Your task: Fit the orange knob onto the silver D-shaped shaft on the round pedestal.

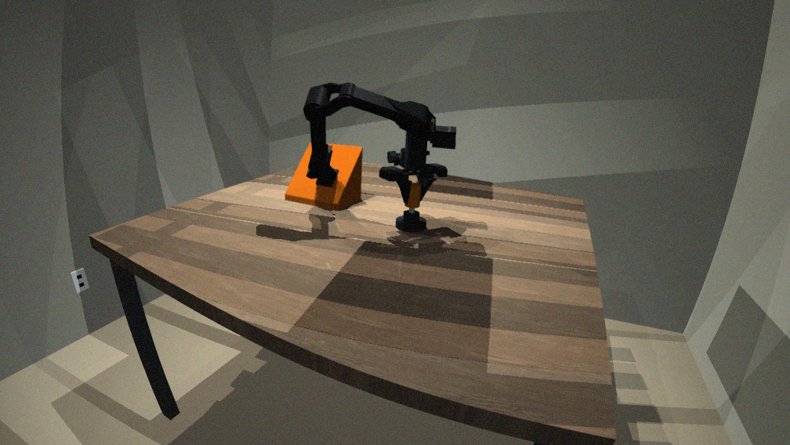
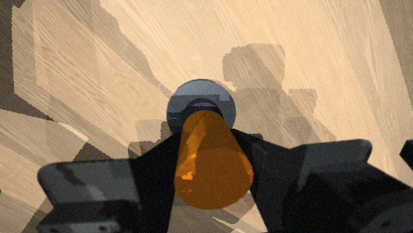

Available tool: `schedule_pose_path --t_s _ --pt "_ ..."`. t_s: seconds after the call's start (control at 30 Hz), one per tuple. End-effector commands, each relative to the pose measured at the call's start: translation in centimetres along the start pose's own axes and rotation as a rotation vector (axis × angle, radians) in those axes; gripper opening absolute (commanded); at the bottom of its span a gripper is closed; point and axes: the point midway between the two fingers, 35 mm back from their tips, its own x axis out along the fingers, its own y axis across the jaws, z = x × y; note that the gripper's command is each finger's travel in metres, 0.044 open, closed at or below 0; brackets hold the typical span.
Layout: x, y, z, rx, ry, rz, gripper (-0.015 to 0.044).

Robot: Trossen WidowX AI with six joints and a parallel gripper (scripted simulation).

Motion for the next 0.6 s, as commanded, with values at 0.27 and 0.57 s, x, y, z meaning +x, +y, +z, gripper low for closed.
schedule_pose_path --t_s 0.27,0.57 --pt "0.19 -0.05 0.11 -0.002 0.001 -0.001 0.0000" --pt "-0.24 -0.03 -0.07 -0.002 0.001 -0.002 0.0000"
